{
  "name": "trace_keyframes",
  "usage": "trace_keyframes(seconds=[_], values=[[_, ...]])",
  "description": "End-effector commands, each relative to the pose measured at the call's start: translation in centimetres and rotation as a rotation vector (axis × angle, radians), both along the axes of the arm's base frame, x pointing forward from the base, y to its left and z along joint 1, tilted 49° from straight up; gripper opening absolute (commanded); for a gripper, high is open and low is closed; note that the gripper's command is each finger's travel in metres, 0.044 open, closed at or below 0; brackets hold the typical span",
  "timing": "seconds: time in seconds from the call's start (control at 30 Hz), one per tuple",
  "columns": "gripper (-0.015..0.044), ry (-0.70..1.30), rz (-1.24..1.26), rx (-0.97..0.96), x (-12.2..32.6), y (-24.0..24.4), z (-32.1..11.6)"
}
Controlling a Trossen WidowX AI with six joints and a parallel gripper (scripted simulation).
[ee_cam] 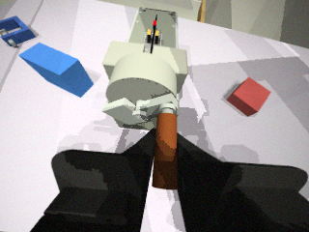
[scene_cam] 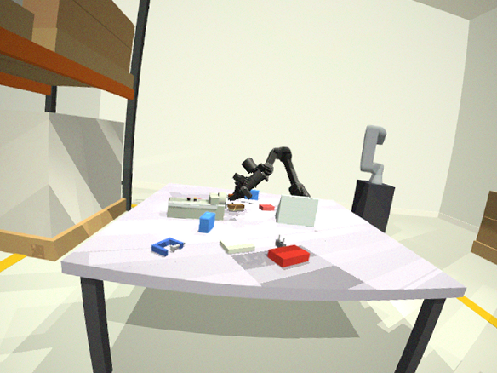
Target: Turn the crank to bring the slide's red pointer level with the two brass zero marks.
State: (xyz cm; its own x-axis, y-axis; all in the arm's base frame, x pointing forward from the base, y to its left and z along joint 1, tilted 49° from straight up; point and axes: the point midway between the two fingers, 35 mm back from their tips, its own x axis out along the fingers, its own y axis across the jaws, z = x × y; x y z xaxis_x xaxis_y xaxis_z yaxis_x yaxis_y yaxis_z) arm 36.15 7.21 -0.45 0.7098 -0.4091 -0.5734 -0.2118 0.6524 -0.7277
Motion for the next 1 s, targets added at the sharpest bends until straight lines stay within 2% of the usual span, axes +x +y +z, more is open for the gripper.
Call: trace_keyframes(seconds=[0.0, 0.97], values=[[0.0000, 0.000, -0.021, -0.004, 0.2, -0.9, -0.1], [0.0000, 0.000, -0.021, -0.005, 0.2, -2.2, -1.1]])
